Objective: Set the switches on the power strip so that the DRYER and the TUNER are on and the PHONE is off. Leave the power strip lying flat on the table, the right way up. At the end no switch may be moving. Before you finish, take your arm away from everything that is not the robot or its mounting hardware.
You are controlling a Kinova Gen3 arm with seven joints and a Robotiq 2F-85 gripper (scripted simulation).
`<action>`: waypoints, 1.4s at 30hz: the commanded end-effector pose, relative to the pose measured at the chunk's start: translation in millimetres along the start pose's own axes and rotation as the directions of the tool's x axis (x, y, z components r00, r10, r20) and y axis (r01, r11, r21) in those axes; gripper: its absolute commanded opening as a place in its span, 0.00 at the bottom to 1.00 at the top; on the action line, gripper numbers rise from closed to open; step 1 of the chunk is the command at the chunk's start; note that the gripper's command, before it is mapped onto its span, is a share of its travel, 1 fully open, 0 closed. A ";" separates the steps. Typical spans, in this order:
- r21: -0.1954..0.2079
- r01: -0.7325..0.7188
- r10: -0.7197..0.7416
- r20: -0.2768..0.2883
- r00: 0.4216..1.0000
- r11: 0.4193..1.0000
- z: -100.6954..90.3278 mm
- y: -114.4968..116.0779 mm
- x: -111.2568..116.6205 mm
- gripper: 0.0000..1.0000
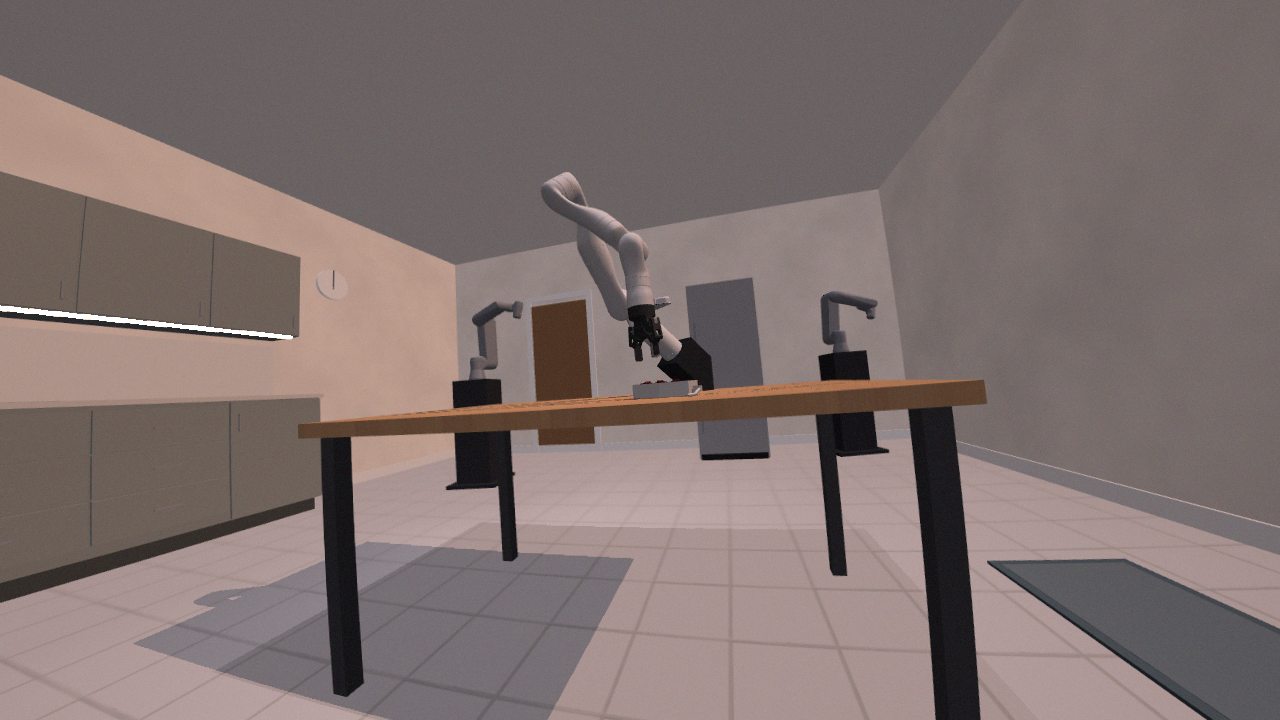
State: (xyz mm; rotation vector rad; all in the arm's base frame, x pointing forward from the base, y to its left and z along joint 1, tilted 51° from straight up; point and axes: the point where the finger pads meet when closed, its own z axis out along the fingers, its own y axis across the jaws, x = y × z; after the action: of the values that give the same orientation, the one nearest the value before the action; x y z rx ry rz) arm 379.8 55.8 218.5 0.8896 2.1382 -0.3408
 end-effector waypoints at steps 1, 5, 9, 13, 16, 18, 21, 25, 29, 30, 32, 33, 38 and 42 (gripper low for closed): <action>-0.001 0.000 0.000 0.000 1.000 1.000 -0.3 0.4 0.2 1.00; -0.001 0.000 0.000 0.000 1.000 1.000 -0.3 0.4 0.2 1.00; -0.001 0.000 0.000 0.000 1.000 1.000 -0.3 0.4 0.2 1.00; -0.001 0.000 0.000 0.000 1.000 1.000 -0.3 0.4 0.2 1.00; -0.001 0.000 0.000 0.000 1.000 1.000 -0.3 0.4 0.2 1.00; -0.001 0.000 0.000 0.000 1.000 1.000 -0.3 0.4 0.2 1.00; -0.001 0.000 0.000 0.000 1.000 1.000 -0.3 0.4 0.2 1.00; -0.001 0.000 0.000 0.000 1.000 1.000 -0.3 0.4 0.2 1.00; -0.001 0.000 0.000 0.000 1.000 1.000 -0.3 0.4 0.2 1.00; -0.001 0.000 0.000 0.000 1.000 1.000 -0.3 0.4 0.2 1.00; -0.001 -0.004 0.004 0.000 1.000 1.000 -0.6 0.6 0.3 1.00; -0.001 -0.010 0.010 0.001 1.000 1.000 -1.1 0.9 0.5 1.00; 0.001 -0.089 0.089 0.008 0.996 0.996 -7.2 4.5 3.0 1.00; 0.000 -0.213 0.213 0.018 0.977 0.977 -17.4 9.8 7.5 1.00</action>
State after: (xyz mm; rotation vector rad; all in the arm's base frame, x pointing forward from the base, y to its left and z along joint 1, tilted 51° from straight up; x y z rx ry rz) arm 374.0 63.9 222.7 1.0904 2.0229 -0.2670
